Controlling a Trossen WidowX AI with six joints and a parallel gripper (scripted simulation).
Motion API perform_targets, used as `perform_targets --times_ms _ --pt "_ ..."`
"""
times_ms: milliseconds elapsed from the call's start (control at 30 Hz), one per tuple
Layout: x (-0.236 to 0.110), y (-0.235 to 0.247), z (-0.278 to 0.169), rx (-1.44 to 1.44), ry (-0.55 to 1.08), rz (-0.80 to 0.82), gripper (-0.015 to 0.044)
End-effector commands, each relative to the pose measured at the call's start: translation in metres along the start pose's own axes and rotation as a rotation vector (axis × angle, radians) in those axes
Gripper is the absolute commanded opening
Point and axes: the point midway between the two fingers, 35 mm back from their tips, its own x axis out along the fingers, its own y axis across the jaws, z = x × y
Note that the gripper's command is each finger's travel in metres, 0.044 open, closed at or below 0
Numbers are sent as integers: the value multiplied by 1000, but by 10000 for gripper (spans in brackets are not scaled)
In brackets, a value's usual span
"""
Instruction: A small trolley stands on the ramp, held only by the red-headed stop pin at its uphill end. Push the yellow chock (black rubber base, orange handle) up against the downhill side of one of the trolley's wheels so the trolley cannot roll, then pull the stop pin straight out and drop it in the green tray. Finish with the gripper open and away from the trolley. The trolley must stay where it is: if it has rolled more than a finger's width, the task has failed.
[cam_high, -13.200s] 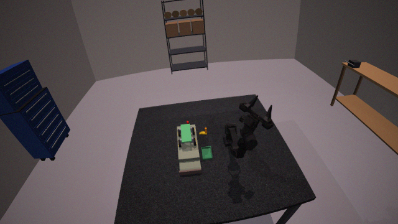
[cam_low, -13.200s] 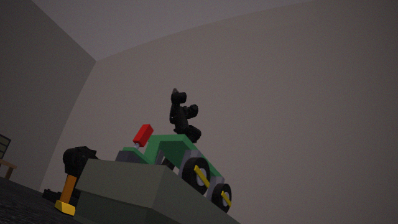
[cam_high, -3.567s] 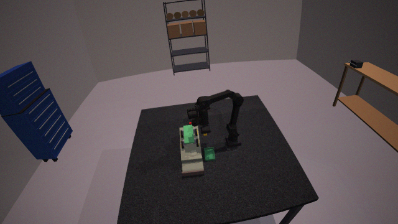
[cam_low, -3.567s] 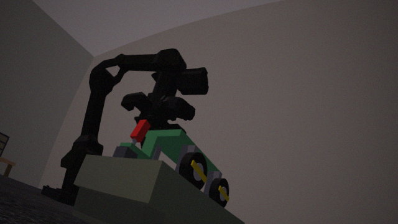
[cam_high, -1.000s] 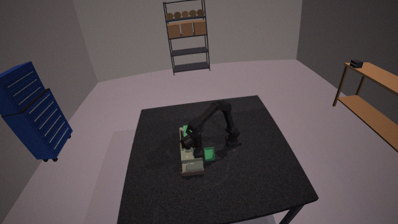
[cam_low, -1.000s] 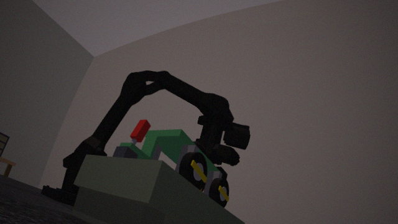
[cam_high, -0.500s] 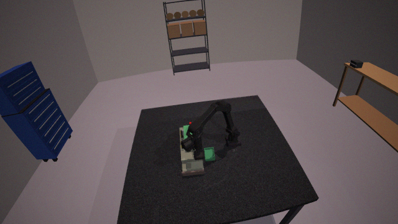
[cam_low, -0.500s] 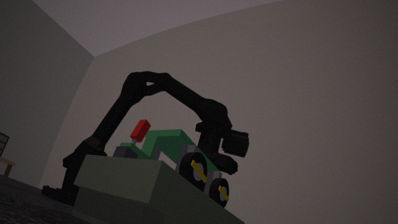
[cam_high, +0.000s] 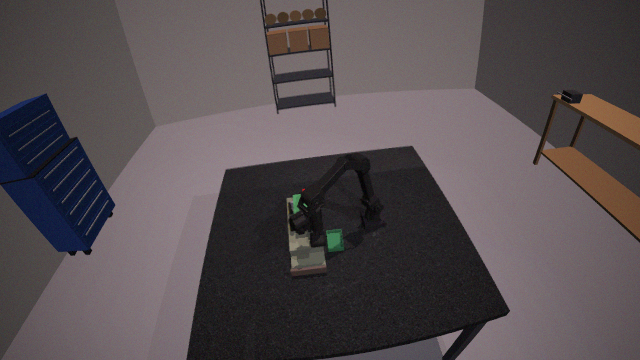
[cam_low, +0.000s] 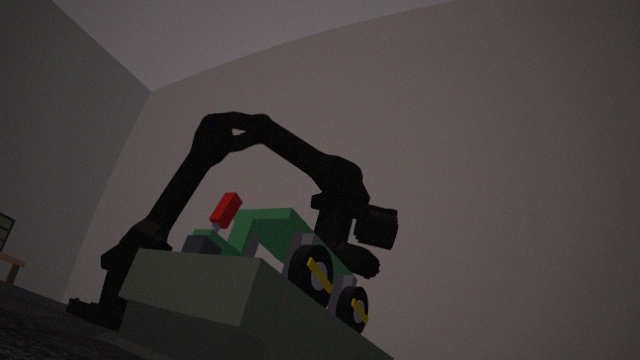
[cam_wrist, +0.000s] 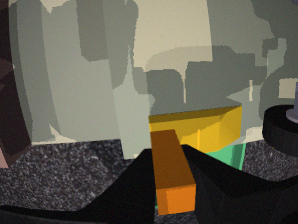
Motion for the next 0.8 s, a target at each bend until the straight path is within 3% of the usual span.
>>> perform_targets --times_ms 0,767 --pt "0 -5 0 -2 -5 -3 0" --pt "0 -24 0 -2 -5 -5 0"
